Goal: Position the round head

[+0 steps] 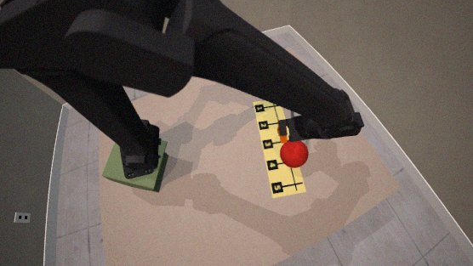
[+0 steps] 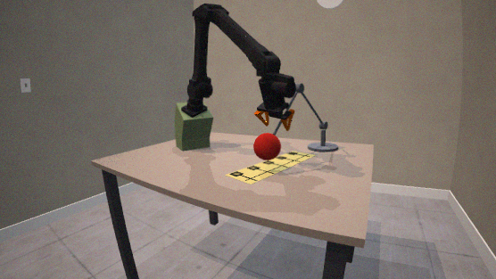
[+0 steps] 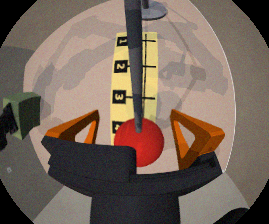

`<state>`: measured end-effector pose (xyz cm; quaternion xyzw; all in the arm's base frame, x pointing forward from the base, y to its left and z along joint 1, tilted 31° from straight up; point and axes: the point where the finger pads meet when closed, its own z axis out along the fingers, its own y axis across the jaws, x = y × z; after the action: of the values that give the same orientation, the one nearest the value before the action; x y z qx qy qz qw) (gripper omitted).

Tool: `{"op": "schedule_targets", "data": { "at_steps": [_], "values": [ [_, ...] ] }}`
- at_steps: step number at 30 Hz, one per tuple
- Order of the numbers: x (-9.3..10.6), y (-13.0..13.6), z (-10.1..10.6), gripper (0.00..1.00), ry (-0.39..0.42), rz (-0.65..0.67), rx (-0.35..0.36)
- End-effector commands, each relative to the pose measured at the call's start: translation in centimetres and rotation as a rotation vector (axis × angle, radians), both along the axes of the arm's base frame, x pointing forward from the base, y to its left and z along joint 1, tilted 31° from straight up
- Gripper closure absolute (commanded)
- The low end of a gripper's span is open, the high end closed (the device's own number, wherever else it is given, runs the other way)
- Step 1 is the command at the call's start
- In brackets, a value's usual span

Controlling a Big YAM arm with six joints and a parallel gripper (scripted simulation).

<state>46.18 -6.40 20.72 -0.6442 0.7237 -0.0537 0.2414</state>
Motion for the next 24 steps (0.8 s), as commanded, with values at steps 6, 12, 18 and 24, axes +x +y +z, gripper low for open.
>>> {"op": "schedule_targets", "data": {
  "at_steps": [6, 12, 18, 24],
  "values": [
    [0.1, 0.01, 0.48, 0.0, -0.01, 0.001, -0.002],
    [0.08, 0.02, 0.45, 0.0, -0.01, 0.001, -0.002],
    [0.08, 0.02, 0.45, 0.0, -0.01, 0.001, -0.002],
    [0.08, 0.02, 0.45, 0.0, -0.01, 0.001, -0.002]
  ]
}}
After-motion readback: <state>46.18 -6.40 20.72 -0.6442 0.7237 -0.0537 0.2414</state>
